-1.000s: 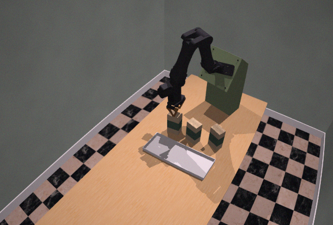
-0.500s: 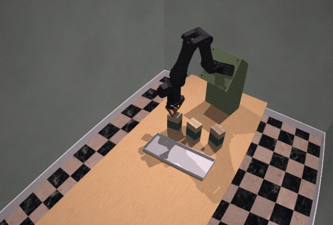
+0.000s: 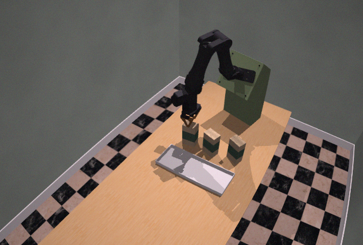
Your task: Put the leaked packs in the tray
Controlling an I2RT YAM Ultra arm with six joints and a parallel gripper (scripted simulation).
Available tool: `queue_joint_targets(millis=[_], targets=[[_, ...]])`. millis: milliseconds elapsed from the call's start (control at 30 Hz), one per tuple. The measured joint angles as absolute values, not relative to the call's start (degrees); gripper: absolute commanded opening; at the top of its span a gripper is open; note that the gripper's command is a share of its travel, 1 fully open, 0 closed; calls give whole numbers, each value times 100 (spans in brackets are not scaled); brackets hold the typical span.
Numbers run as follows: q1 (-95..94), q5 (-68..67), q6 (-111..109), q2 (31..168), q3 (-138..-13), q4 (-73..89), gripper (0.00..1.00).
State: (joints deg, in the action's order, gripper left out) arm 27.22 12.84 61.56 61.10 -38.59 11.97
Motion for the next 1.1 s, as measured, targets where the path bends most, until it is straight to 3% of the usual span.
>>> queue_joint_targets(millis=[1100], targets=[[2709, 1273, 6163, 6359, -3859, 1046, 79]])
